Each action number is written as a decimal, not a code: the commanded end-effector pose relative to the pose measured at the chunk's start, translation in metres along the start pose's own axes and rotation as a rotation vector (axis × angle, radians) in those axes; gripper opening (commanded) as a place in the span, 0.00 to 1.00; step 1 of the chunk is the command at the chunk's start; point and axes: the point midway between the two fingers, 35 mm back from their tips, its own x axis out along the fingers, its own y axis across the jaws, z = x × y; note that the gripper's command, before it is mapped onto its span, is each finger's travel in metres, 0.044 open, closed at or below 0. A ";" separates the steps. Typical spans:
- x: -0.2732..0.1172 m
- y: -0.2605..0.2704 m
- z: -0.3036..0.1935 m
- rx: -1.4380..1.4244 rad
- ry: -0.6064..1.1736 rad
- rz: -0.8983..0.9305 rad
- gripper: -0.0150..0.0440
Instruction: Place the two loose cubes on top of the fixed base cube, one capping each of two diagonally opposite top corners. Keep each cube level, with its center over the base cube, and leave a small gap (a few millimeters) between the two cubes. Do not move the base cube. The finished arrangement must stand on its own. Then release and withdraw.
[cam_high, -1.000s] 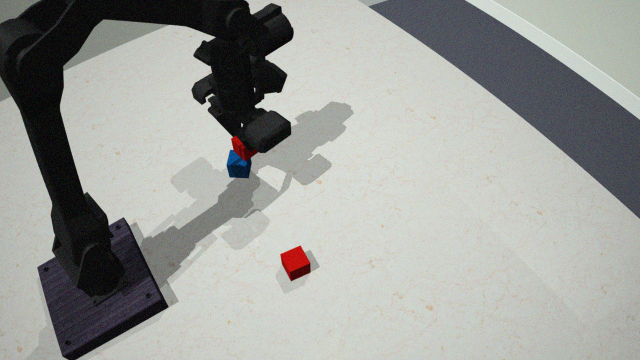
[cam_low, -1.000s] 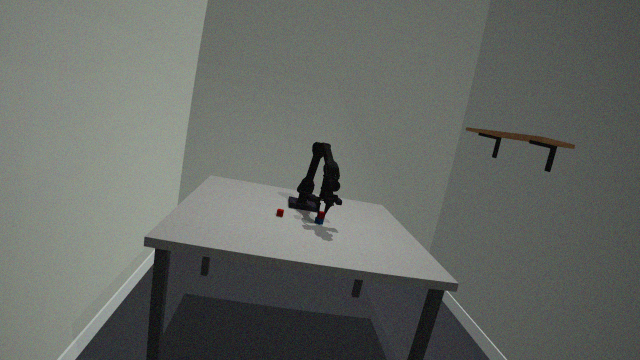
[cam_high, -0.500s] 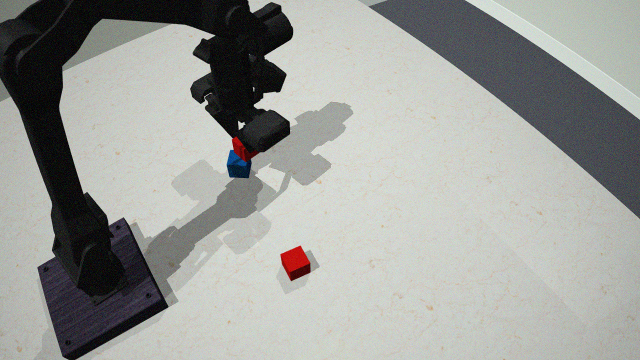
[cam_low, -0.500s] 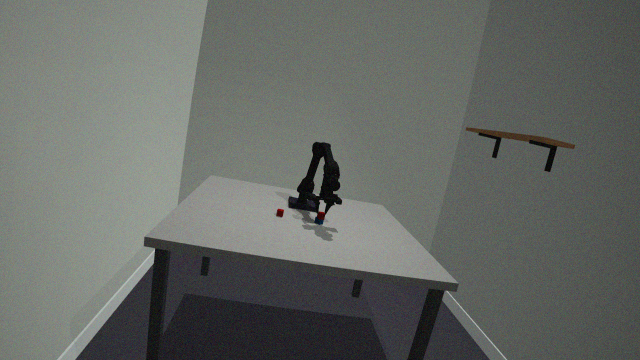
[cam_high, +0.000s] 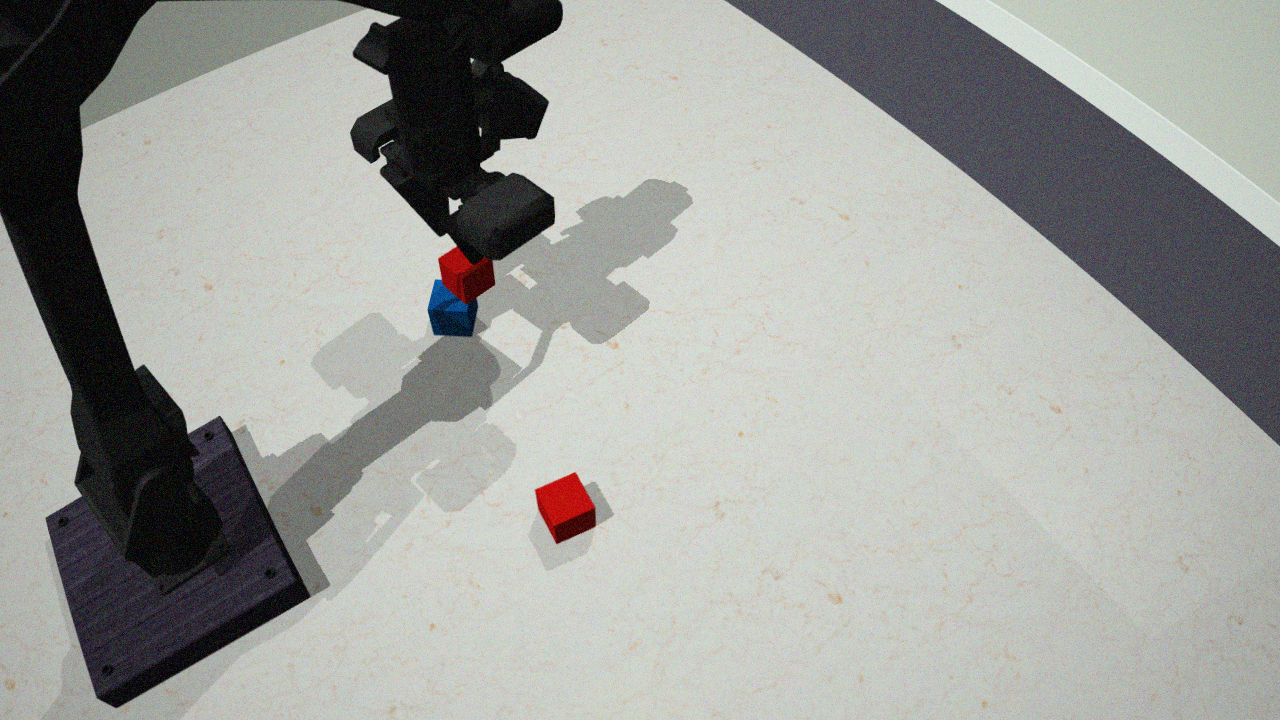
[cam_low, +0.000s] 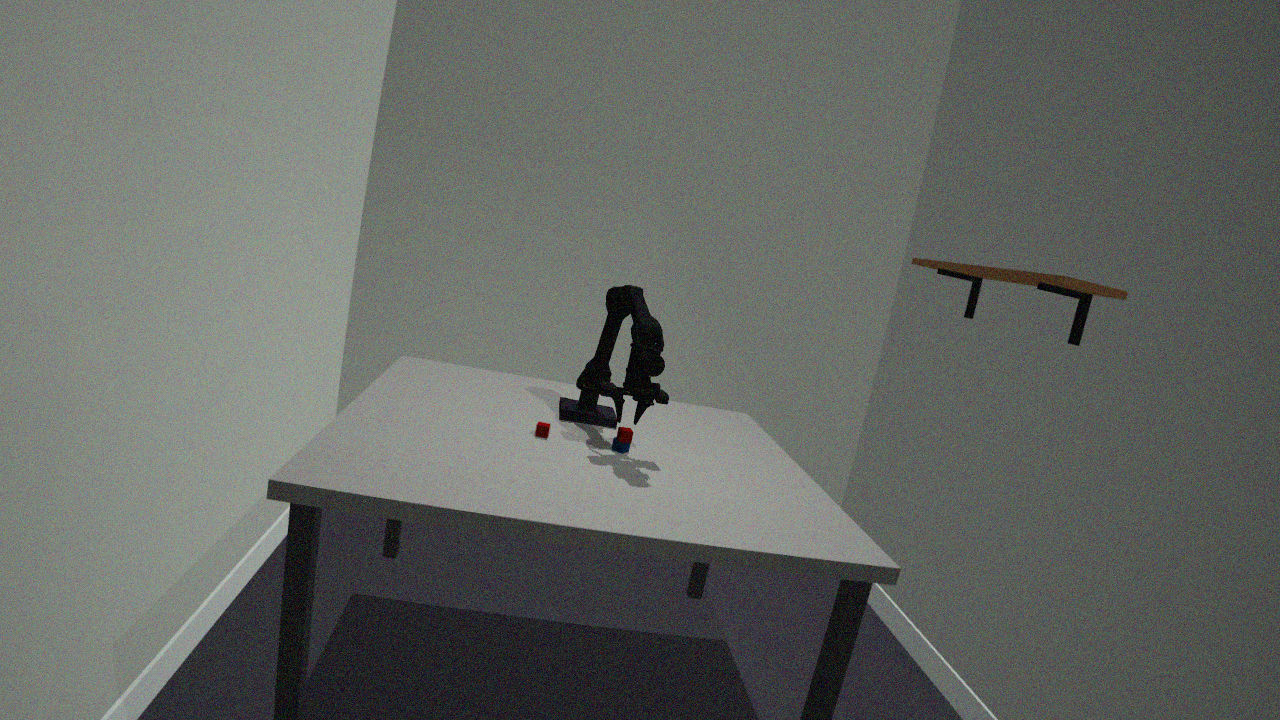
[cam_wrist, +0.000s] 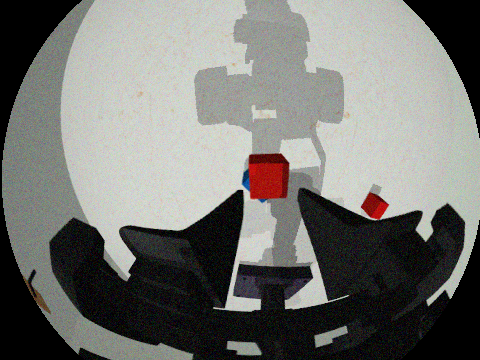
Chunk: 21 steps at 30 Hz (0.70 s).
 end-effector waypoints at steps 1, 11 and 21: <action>-0.003 0.000 0.001 -0.004 -0.004 0.000 0.60; -0.012 -0.057 -0.005 -0.267 -0.005 0.000 0.70; -0.024 -0.120 -0.025 -0.587 -0.008 -0.002 0.70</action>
